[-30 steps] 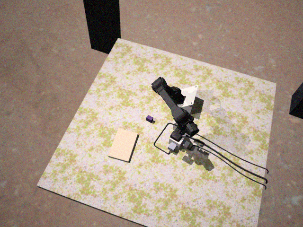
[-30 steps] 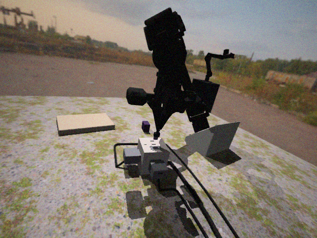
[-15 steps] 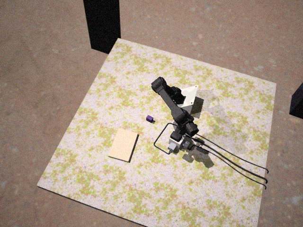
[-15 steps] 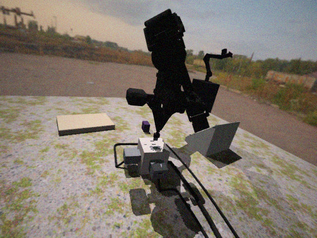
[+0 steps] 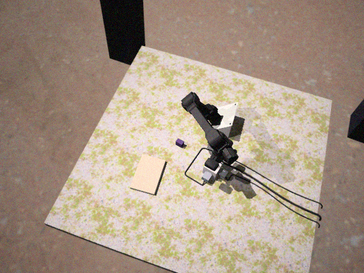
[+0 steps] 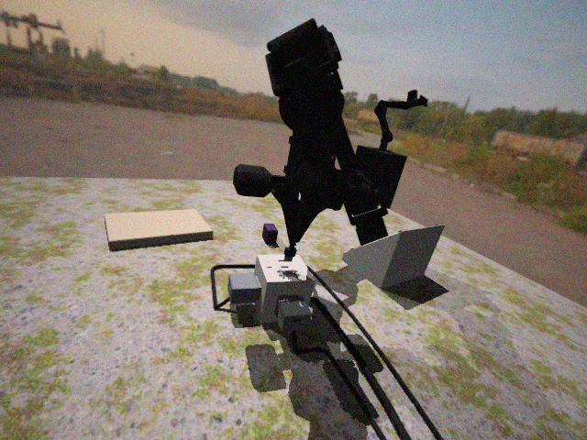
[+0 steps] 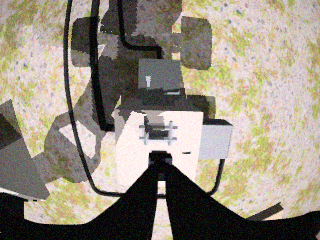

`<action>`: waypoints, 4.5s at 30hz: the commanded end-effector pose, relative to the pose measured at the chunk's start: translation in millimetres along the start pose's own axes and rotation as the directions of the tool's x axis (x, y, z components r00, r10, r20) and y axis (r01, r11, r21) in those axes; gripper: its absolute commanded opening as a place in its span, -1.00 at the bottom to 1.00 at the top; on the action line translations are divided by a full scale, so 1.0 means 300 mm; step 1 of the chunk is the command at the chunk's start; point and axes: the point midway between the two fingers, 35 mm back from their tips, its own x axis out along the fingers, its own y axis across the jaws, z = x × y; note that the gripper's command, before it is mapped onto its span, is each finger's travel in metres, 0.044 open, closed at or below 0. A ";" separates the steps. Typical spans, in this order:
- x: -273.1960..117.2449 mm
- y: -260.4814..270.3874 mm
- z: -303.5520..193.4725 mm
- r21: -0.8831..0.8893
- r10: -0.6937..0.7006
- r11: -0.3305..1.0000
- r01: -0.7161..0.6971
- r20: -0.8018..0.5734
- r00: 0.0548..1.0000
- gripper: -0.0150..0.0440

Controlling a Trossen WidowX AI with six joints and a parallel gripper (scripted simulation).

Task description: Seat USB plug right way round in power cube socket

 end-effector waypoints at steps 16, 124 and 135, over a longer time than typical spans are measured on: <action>0.007 0.002 0.006 -0.005 0.003 1.000 -0.003 0.023 1.000 -0.49; 0.050 0.001 0.017 -0.009 0.002 1.000 -0.002 0.076 0.997 -0.49; 0.055 0.001 0.017 -0.009 0.002 1.000 -0.002 0.075 0.997 -0.49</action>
